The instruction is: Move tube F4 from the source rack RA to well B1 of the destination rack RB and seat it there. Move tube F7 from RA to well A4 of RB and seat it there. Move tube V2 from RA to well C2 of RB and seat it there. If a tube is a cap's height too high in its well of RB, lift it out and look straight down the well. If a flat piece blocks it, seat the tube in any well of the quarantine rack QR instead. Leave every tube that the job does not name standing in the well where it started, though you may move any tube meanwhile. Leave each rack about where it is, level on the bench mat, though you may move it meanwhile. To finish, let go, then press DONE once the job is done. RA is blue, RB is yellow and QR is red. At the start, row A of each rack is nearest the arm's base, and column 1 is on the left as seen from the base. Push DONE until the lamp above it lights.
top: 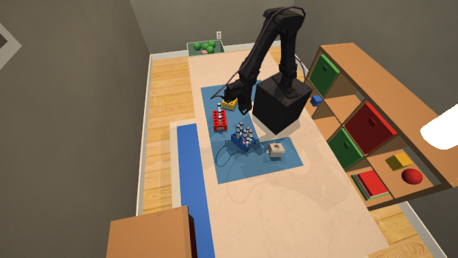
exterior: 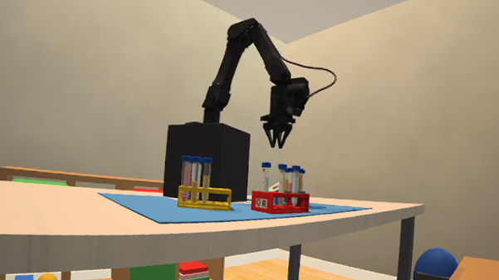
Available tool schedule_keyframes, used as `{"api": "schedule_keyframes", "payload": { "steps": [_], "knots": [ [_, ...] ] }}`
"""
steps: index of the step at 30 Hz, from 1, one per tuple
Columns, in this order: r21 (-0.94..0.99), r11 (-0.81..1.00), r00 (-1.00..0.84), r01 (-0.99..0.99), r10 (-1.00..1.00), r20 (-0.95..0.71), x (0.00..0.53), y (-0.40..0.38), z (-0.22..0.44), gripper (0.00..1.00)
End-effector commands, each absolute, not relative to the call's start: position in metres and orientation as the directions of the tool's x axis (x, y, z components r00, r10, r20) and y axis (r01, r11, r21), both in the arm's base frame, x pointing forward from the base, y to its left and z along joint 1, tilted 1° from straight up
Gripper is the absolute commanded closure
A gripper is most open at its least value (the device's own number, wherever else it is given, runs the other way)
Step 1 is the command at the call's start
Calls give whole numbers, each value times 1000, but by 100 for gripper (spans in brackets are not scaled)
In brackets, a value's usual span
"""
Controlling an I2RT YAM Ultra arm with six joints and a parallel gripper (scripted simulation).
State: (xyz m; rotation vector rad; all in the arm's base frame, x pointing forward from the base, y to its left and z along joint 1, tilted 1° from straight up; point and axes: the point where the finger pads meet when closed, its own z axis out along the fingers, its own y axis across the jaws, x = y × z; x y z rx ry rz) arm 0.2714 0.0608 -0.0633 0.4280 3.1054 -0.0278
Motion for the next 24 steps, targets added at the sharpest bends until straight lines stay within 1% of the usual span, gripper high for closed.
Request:
{"api": "schedule_keyframes", "payload": {
  "steps": [1, 6, 21, 24],
  "knots": [
    [-16, 952, -952, 305, 305, -24, 266, 75, -63, 70],
    [-7, 952, -952, 305, 305, -30, 269, 105, -63, 70],
    [-18, 952, -952, 305, 305, -15, 247, 167, -66, 70],
    [-40, 949, -949, 314, 314, -1, 240, 156, -70, 70]
  ]
}}
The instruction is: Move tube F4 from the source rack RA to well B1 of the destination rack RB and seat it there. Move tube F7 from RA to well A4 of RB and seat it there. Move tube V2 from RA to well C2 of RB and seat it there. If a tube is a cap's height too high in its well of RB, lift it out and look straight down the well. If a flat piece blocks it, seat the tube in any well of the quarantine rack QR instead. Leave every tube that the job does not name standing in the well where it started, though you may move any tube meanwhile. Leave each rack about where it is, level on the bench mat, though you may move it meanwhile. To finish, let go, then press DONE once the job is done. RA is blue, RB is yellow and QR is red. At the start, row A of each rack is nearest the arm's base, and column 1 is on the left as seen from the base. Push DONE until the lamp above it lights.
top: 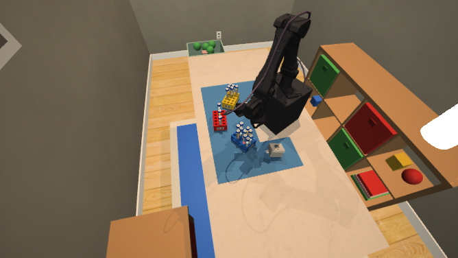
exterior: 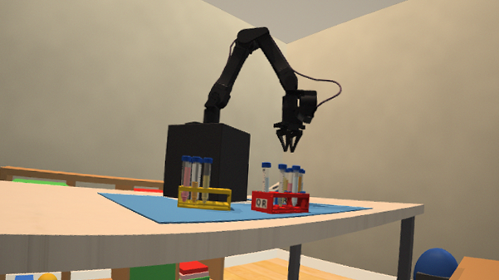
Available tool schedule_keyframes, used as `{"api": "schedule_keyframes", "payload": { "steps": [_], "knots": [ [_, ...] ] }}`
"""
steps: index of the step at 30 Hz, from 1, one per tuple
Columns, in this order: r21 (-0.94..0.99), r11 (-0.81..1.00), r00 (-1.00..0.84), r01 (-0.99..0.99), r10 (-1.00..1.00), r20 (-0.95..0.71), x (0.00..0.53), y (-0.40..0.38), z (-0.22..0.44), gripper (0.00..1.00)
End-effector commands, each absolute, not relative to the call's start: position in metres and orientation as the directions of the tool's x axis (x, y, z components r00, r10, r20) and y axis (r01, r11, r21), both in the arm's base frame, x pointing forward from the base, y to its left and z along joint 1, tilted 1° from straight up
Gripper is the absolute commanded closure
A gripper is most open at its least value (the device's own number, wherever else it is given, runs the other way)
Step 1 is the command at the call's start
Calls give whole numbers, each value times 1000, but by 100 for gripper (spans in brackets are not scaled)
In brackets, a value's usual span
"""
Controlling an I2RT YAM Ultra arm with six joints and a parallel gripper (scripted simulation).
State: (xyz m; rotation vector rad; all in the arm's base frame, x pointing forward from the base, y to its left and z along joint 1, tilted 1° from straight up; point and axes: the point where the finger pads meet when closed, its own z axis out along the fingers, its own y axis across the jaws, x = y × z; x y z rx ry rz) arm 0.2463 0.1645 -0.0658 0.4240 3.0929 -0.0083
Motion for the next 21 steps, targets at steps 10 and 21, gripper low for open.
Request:
{"api": "schedule_keyframes", "payload": {
  "steps": [10, 21],
  "knots": [
    [-18, 951, -951, 310, 310, -19, 246, 149, -61, 70],
    [-34, 950, -951, 310, 310, -6, 244, 143, -88, 70]
  ]
}}
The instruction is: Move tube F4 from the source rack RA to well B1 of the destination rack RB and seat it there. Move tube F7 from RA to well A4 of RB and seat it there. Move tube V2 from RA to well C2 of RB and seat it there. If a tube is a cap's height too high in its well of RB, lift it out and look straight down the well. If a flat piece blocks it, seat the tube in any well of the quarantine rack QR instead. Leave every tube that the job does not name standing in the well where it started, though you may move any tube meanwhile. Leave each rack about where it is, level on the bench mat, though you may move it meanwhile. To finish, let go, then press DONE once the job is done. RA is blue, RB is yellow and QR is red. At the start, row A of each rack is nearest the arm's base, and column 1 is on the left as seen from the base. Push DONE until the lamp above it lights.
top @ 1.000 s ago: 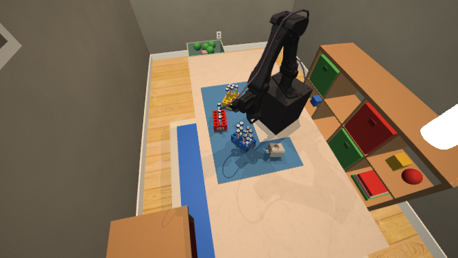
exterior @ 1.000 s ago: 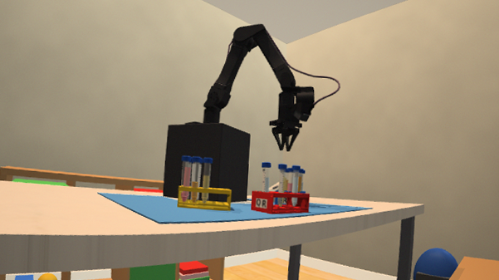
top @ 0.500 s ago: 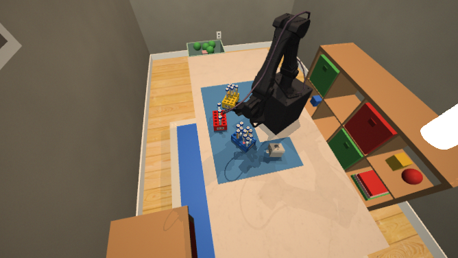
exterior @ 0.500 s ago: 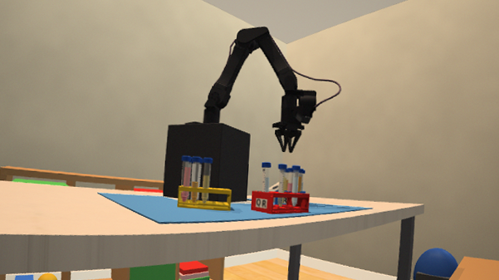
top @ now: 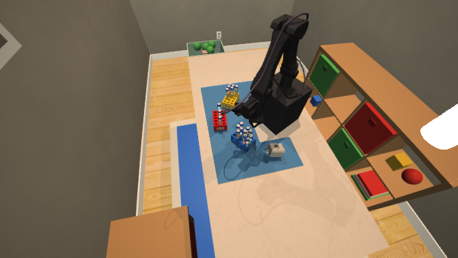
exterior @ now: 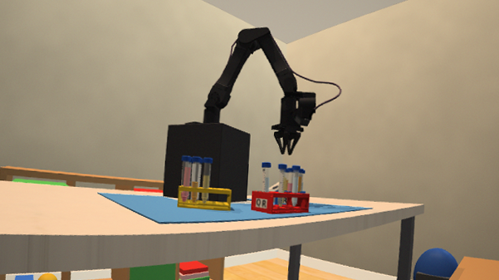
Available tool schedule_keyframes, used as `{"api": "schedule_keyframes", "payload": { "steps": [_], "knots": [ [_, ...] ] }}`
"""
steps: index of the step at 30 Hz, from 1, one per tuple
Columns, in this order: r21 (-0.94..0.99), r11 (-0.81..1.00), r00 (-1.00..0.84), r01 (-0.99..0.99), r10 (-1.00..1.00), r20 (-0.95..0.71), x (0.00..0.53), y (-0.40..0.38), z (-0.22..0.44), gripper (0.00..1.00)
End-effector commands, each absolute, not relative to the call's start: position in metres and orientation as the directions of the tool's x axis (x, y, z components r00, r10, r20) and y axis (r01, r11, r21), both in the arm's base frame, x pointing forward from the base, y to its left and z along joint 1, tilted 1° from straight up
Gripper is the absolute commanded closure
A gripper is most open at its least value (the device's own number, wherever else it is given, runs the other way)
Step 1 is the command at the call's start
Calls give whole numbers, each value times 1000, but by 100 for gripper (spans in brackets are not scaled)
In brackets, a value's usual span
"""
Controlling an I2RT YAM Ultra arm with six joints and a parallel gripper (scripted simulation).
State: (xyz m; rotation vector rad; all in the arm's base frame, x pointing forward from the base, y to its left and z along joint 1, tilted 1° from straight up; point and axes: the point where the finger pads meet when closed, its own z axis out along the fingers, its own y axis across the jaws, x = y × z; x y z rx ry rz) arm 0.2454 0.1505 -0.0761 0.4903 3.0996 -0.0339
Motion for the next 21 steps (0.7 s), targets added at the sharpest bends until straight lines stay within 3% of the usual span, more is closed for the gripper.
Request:
{"api": "schedule_keyframes", "payload": {
  "steps": [1, 8, 21],
  "knots": [
    [-34, 950, -951, 310, 310, -6, 244, 143, -90, 70],
    [-1, 951, -950, 310, 310, -34, 262, 153, -92, 70],
    [-26, 951, -951, 309, 309, -13, 250, 146, -117, 70]
  ]
}}
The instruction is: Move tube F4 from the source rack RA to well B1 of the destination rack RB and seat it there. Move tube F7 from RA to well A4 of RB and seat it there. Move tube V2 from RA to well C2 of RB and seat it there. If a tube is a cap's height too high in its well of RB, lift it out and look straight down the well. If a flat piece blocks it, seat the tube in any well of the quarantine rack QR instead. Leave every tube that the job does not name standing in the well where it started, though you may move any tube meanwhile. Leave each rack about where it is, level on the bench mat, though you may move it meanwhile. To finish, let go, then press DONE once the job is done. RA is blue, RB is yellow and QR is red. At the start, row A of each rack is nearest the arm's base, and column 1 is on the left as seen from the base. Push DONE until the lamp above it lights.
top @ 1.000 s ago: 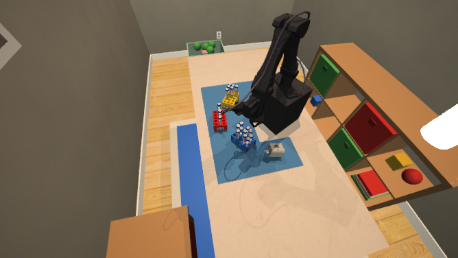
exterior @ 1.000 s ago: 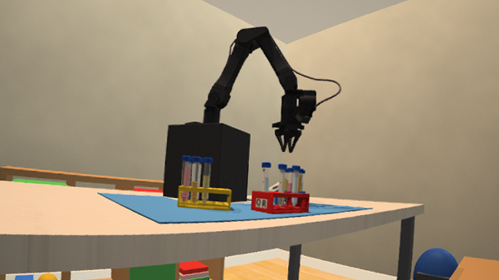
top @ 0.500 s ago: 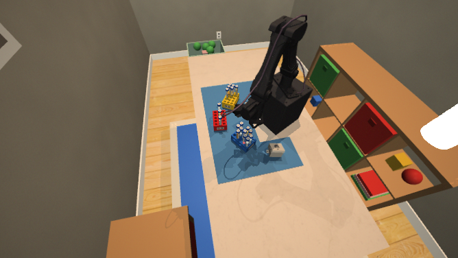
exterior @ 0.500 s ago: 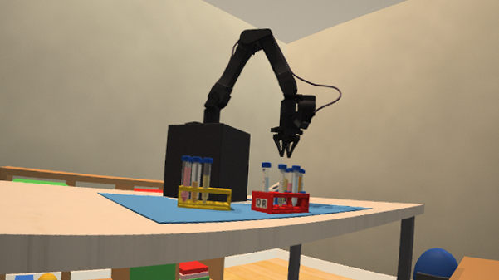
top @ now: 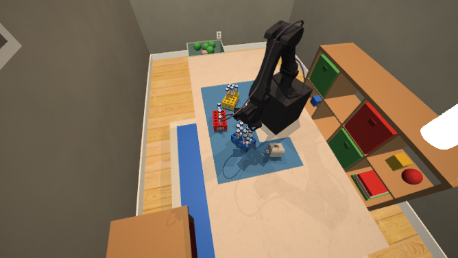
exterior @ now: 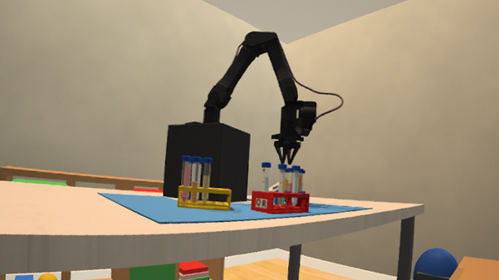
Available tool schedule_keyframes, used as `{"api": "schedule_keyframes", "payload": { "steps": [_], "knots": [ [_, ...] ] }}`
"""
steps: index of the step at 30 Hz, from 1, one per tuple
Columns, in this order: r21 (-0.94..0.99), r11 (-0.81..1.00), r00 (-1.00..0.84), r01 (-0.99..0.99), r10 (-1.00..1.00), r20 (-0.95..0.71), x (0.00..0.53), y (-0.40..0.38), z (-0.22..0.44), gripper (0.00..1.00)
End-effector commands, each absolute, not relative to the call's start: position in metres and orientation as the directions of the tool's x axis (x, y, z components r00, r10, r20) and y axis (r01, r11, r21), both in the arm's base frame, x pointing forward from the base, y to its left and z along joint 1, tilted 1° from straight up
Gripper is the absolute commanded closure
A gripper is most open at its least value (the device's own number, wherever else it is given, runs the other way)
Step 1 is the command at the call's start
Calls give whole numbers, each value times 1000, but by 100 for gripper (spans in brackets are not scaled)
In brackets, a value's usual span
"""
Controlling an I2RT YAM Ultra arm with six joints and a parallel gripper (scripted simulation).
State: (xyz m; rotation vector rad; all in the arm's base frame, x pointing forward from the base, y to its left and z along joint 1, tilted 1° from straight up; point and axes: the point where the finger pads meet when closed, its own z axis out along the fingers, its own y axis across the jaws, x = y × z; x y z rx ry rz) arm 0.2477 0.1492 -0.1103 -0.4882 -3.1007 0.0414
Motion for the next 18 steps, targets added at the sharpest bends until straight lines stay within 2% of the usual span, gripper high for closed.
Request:
{"api": "schedule_keyframes", "payload": {
  "steps": [1, 18],
  "knots": [
    [-28, 950, -951, 309, 309, -11, 249, 145, -119, 70],
    [-12, 950, -950, 311, 311, -25, 257, 148, -125, 70]
  ]
}}
